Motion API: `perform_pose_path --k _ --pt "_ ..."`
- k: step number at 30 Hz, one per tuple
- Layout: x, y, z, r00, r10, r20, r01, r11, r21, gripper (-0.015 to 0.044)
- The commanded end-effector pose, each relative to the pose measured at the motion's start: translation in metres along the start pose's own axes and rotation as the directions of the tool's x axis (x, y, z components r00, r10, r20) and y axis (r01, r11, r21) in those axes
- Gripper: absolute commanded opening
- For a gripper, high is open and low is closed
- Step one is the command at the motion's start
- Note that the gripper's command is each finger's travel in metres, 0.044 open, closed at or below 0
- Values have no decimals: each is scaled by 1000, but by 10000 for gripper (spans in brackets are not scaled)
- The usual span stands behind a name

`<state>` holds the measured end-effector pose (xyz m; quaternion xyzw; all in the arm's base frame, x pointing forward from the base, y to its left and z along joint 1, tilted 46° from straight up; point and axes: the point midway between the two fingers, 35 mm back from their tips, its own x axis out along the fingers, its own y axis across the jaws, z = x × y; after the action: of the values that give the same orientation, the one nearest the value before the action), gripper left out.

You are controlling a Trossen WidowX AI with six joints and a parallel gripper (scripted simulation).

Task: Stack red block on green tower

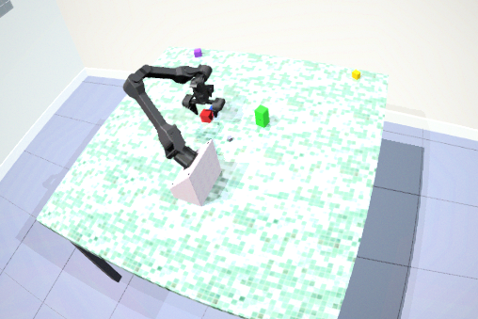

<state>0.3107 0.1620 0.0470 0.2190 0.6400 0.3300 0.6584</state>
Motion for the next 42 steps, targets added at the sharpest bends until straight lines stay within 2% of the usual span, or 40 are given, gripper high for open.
perform_pose_path --k 1,16,25,33,39,42 --pt "7 -1 -3 1000 0 -7 0 1000 10 440" --pt "8 -1 -3 1000 0 -7 0 1000 10 440" --pt "8 -1 -3 1000 0 -7 0 1000 10 204" --pt "8 -1 -3 1000 0 -7 0 1000 10 150" --pt "-11 -1 -2 1000 -1 -7 1 1000 9 0" --pt "-26 -1 -2 1000 -2 -7 2 1000 9 0"
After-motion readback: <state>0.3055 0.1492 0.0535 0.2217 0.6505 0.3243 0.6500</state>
